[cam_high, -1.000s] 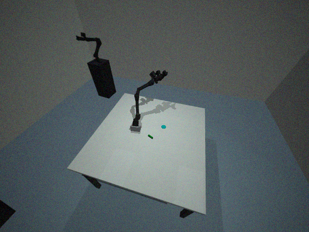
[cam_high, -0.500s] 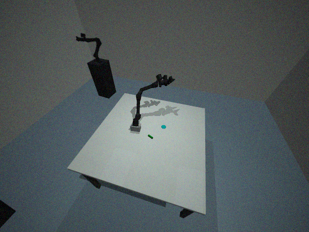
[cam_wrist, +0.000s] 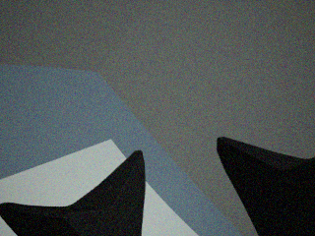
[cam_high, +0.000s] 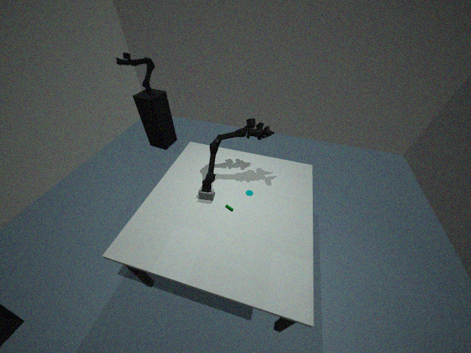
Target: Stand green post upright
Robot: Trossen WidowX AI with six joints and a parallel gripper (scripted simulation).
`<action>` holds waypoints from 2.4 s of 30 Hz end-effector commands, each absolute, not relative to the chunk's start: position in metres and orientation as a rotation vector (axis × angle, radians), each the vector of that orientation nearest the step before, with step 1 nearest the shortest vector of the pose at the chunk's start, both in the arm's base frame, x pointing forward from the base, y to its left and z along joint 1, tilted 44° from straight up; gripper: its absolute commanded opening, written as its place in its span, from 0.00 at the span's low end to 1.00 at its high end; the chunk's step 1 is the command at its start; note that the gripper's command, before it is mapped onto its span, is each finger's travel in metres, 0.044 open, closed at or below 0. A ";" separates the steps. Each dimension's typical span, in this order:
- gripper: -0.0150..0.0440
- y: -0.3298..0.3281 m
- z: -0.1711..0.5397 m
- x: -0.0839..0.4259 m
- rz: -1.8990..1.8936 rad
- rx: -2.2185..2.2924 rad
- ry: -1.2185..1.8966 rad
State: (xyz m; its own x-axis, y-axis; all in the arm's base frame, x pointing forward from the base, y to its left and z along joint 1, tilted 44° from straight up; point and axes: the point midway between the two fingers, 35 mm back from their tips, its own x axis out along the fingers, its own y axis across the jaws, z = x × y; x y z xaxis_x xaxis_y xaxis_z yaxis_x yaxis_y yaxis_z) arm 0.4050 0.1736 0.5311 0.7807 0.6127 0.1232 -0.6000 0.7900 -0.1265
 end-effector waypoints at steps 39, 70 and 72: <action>0.65 0.044 0.249 0.486 0.451 -0.047 0.692; 0.65 -0.045 0.093 0.413 0.370 0.191 1.253; 0.65 -0.049 0.086 0.406 0.368 0.213 1.286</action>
State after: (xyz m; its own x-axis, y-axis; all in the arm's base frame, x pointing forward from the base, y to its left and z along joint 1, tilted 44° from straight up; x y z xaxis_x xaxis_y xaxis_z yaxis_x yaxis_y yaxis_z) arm 0.4200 -0.0438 0.1034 0.2961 0.3635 -0.8833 -0.1821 0.9293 0.3214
